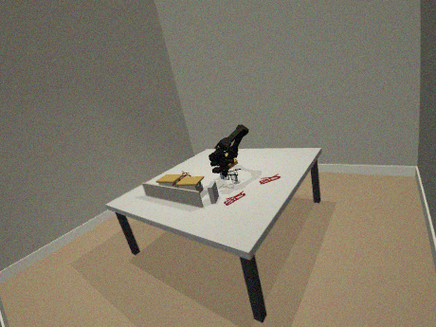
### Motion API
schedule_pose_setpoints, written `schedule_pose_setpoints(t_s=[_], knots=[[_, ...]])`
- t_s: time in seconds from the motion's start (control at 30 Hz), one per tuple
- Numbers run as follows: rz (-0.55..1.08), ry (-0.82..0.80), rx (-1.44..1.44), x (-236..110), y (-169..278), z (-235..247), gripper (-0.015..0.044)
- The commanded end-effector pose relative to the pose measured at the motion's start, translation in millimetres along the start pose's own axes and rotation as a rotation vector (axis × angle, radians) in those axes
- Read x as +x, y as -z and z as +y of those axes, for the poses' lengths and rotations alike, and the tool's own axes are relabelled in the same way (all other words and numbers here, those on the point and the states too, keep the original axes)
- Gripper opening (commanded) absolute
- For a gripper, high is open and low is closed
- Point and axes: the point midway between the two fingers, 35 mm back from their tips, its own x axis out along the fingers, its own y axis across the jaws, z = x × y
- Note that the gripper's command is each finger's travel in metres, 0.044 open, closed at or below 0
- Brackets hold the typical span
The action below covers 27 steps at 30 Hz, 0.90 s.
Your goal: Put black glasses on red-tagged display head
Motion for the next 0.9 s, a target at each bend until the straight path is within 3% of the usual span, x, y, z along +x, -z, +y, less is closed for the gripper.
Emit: schedule_pose_setpoints(t_s=[0.0,0.87], knots=[[0.000,0.001,0.004,3.2,-1.0,-0.5,0.0000],[-0.001,0.000,0.004,3.2,-15.9,11.7,0.0000]])
